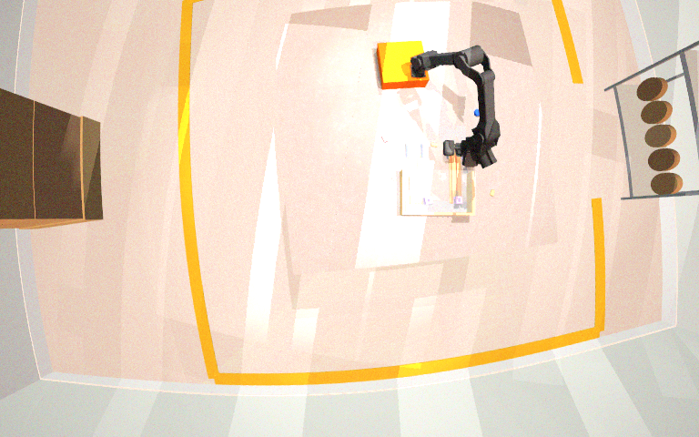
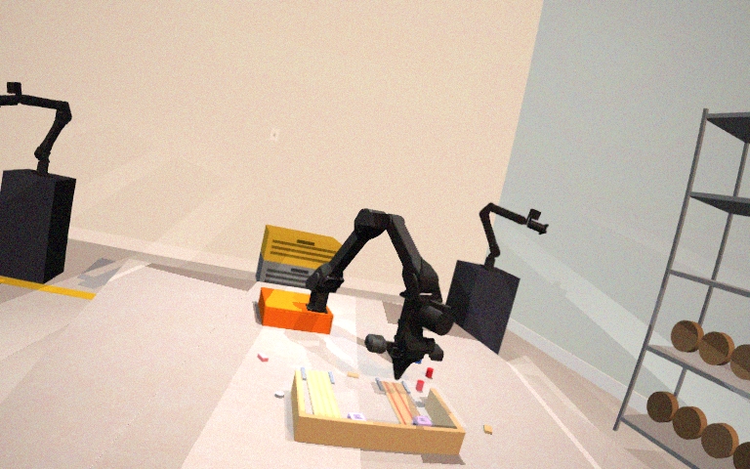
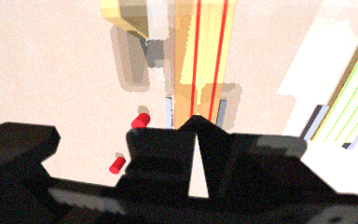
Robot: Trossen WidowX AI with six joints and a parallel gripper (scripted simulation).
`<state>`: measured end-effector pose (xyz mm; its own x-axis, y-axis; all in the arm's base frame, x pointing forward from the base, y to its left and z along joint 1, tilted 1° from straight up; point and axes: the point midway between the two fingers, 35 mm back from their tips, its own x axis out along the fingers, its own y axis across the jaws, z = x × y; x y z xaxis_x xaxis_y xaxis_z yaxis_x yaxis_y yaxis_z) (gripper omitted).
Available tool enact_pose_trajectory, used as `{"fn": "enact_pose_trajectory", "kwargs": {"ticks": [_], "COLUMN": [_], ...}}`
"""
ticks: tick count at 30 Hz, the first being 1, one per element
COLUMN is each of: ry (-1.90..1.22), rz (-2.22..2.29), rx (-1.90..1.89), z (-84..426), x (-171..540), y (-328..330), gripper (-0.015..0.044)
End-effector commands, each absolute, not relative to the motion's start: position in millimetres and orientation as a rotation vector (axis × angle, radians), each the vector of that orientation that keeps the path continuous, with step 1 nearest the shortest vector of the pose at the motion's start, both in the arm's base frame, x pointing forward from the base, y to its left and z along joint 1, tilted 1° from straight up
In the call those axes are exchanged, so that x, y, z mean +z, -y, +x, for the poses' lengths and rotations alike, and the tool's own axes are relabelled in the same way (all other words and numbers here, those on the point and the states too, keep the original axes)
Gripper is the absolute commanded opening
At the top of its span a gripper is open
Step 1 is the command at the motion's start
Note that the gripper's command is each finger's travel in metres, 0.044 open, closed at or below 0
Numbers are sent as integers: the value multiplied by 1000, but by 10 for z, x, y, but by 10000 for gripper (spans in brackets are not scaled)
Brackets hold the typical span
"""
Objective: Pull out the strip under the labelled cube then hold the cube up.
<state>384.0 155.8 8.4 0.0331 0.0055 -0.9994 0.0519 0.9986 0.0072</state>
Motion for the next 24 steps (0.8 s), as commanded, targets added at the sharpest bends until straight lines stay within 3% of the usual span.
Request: {"fn": "enact_pose_trajectory", "kwargs": {"ticks": [1,24], "ry": [-1545,-1545], "rz": [47,47], "rx": [-39,-39], "z": [3827,3829], "x": [-10,-133], "y": [-1555,-1555], "gripper": [0,0]}}
